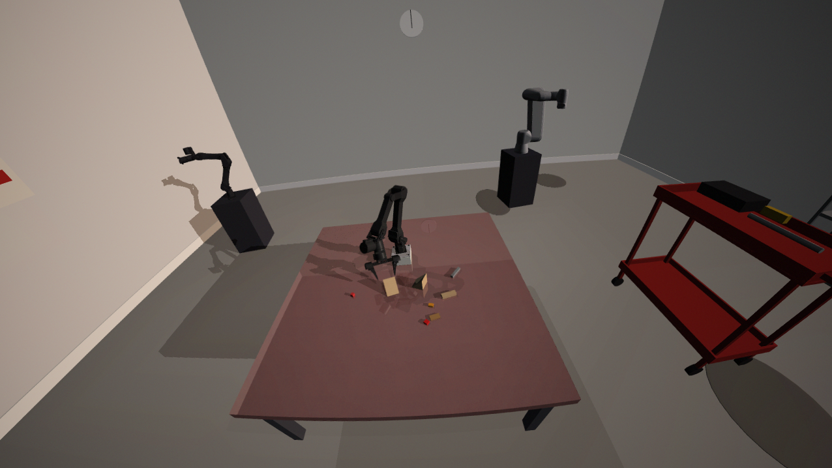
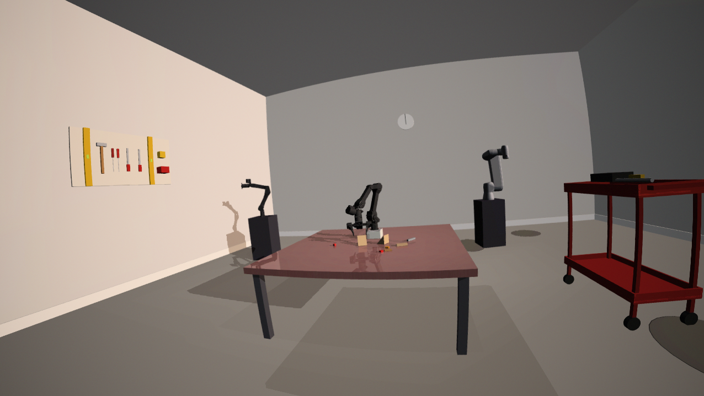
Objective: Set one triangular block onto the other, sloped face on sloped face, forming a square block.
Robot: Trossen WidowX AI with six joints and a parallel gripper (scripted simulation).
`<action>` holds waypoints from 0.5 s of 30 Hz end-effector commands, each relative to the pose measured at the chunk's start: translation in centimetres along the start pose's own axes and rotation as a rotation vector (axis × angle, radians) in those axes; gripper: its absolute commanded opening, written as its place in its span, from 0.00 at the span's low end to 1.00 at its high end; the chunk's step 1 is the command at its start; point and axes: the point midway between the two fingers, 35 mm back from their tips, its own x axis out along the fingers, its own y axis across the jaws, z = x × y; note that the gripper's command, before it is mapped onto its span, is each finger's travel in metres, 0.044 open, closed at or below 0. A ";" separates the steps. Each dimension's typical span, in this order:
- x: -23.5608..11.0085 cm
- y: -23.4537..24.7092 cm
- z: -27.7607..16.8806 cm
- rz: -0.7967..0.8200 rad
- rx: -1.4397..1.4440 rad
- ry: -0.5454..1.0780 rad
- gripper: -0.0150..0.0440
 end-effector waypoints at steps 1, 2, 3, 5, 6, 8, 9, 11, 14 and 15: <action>0.7 -0.1 0.1 -0.001 0.004 -0.006 1.00; 0.9 -0.1 0.1 -0.001 0.004 -0.006 1.00; 1.1 -0.1 0.1 -0.001 0.004 -0.006 1.00; 1.4 -0.1 0.1 -0.001 0.004 -0.006 1.00; 1.5 -0.1 0.1 -0.001 0.004 -0.006 1.00; 1.9 -0.1 0.1 -0.001 0.004 -0.006 1.00; 2.0 -0.1 0.1 -0.001 0.004 -0.006 1.00; 2.3 -0.1 0.0 -0.001 0.004 -0.006 1.00; 2.8 -0.2 0.0 -0.001 0.004 -0.005 1.00; 3.0 -0.2 0.0 -0.001 0.004 -0.005 1.00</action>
